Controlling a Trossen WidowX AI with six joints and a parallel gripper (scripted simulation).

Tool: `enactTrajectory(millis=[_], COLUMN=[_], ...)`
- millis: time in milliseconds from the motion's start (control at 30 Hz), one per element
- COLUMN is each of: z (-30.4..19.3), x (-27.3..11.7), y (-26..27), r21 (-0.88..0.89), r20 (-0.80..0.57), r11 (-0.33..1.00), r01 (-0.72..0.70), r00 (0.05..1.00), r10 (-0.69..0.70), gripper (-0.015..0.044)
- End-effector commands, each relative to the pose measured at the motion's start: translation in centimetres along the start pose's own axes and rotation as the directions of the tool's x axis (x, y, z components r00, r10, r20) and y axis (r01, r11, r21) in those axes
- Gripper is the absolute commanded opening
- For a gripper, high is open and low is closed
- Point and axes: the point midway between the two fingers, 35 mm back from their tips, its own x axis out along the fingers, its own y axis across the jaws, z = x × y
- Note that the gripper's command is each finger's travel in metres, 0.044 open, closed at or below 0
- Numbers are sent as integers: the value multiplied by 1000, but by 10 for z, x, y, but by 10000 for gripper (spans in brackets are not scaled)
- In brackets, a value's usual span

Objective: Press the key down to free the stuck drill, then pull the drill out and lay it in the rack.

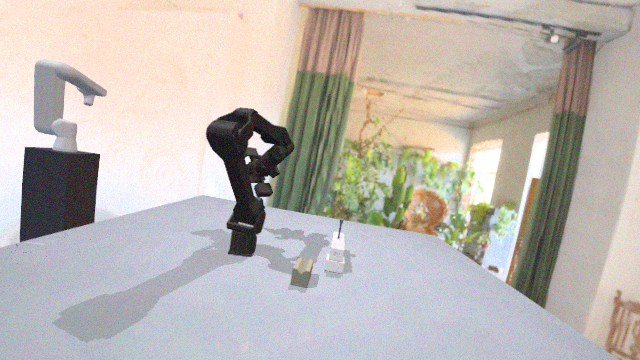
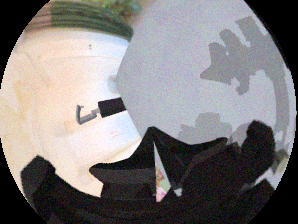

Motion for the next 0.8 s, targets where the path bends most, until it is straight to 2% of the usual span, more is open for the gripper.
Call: enactTrajectory(millis=[0, 400, 767], z=[62, 101, 122], x=[-35, -78, -125], y=[-33, -73, -116], r21=[-431, -722, -900], r20=[166, 231, 225], r11=[864, 545, 202], r01=[260, 426, 386], r00=[964, 892, 809], r10=[-207, -390, -543], gripper=[0, 0, 0])
